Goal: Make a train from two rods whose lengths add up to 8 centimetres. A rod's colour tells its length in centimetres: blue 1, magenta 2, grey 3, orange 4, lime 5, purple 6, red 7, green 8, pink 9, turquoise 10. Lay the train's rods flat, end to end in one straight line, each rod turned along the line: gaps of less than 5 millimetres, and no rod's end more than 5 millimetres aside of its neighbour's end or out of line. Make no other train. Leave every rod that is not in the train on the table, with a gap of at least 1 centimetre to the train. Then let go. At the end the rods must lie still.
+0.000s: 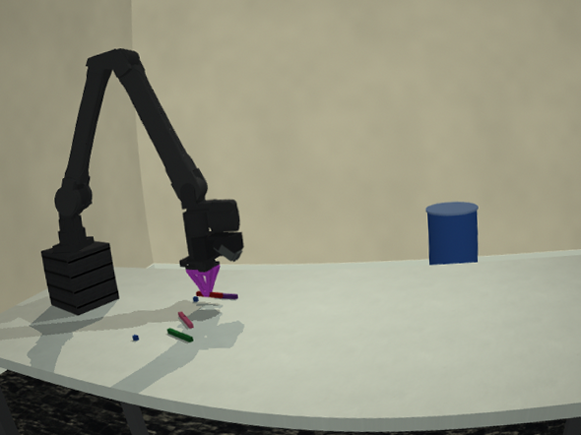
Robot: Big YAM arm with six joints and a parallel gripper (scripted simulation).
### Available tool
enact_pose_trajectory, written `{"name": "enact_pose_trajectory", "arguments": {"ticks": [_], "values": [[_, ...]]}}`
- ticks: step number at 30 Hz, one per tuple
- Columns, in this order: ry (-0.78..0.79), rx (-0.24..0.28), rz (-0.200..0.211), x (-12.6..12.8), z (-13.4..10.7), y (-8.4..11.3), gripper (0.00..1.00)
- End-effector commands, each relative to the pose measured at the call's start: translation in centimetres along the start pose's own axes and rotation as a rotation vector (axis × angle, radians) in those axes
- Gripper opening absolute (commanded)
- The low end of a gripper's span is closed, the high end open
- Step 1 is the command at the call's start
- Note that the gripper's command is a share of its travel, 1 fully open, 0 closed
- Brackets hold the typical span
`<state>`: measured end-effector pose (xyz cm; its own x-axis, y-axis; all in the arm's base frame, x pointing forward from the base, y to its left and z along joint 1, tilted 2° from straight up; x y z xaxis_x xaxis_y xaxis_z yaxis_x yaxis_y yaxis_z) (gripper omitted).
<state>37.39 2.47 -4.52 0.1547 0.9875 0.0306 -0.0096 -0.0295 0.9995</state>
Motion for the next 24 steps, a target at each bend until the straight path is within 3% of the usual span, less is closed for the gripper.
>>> {"name": "enact_pose_trajectory", "arguments": {"ticks": [1, 5, 24], "values": [[0.001, -0.022, 0.004, 0.44, 0.66, -0.31, 0.04], [0.001, -0.047, 0.01, 0.56, 1.11, 0.55, 0.04], [0.001, -0.046, 0.009, 0.55, 1.09, 0.55, 0.04]]}}
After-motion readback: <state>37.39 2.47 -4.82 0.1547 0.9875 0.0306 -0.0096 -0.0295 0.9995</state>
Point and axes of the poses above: the point where the finger pads meet when closed, its own y axis back along the fingers, its own x axis across the jaws, z = x × y, the point moved 8 cm from there along y, back along the fingers, and after that the axes turned 3 degrees about y, right-handed, at the moved point
